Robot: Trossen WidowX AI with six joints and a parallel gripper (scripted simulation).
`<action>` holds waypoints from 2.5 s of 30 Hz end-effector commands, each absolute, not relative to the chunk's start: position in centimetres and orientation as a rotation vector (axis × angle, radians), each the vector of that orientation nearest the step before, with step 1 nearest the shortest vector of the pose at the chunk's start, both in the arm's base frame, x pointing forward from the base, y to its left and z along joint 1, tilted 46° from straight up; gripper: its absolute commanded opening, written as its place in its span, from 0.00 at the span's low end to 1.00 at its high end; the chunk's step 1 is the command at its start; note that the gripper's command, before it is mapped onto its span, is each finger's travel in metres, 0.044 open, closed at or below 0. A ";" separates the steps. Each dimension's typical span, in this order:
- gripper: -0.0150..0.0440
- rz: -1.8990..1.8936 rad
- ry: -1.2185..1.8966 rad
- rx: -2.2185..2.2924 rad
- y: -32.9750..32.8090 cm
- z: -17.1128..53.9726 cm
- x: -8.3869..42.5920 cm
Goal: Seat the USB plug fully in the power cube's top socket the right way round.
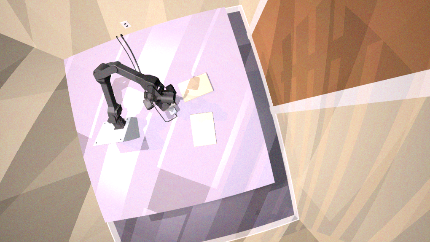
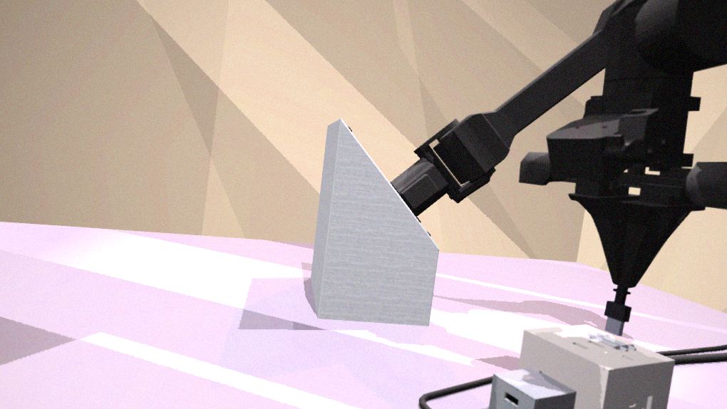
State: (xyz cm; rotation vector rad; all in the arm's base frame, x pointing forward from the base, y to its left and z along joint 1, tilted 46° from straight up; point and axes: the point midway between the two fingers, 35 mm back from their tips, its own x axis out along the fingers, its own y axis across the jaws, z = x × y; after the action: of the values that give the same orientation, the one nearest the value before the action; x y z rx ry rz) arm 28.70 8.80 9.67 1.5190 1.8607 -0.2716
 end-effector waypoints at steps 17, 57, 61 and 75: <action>0.25 -0.270 1.864 1.521 9.0 9.4 28.6; 0.25 -0.269 1.864 1.521 9.4 9.1 28.6; 0.25 -0.269 1.864 1.521 9.4 9.1 28.6; 0.25 -0.269 1.864 1.521 9.5 9.0 28.6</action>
State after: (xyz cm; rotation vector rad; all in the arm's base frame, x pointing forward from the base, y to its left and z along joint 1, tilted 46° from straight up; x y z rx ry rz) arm 28.68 9.44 9.05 1.5162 1.8599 -0.2666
